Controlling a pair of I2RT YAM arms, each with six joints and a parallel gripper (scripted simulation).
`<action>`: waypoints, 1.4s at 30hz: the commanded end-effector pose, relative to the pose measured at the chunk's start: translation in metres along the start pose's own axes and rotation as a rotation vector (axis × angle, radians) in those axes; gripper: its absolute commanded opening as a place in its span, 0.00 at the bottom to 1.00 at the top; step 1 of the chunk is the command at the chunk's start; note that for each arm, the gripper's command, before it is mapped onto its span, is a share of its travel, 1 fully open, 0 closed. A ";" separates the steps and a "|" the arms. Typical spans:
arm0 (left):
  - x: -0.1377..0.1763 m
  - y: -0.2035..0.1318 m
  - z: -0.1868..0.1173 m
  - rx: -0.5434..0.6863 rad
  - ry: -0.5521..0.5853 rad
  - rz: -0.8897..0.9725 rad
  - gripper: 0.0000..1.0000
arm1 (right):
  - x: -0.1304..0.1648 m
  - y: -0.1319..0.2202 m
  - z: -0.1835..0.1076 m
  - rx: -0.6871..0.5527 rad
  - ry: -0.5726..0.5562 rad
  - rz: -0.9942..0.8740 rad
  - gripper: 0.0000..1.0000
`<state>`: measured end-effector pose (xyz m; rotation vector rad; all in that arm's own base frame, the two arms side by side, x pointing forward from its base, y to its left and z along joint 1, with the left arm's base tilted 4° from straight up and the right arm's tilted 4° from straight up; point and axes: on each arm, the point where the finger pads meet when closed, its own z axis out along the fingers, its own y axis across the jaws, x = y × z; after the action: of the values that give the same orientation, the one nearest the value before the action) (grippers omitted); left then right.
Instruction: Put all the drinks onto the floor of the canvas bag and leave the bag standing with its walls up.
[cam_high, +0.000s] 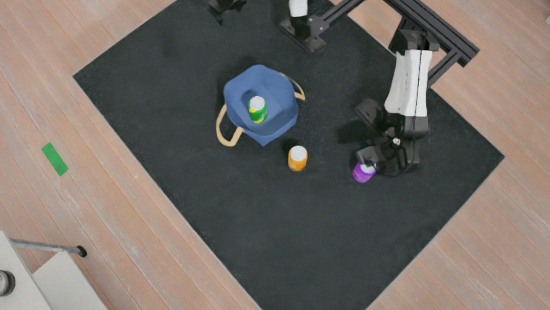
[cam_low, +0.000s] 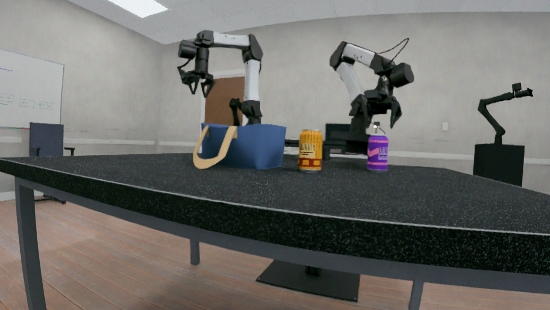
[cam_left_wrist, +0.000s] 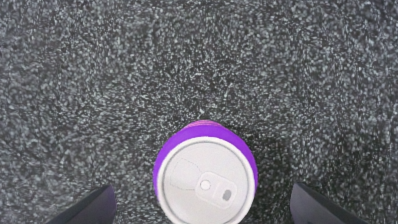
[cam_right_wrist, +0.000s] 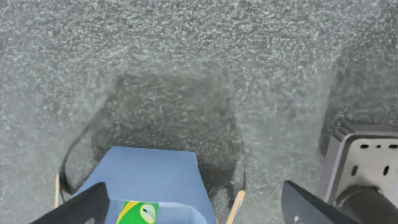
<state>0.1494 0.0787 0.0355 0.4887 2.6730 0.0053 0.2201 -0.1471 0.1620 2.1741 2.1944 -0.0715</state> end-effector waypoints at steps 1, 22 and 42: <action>-0.006 0.005 0.001 -0.038 -0.044 -0.032 0.84 | -0.002 0.004 -0.003 -0.015 -0.024 0.000 0.86; 0.005 0.001 0.020 -0.006 -0.019 -0.020 0.84 | -0.002 0.004 -0.003 -0.015 -0.024 0.000 0.86; 0.019 0.004 0.049 -0.019 -0.024 -0.005 0.84 | -0.002 0.004 -0.003 -0.015 -0.024 0.000 0.86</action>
<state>0.1490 0.0818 -0.0123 0.4611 2.6753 0.0031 0.2201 -0.1471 0.1620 2.1741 2.1944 -0.0715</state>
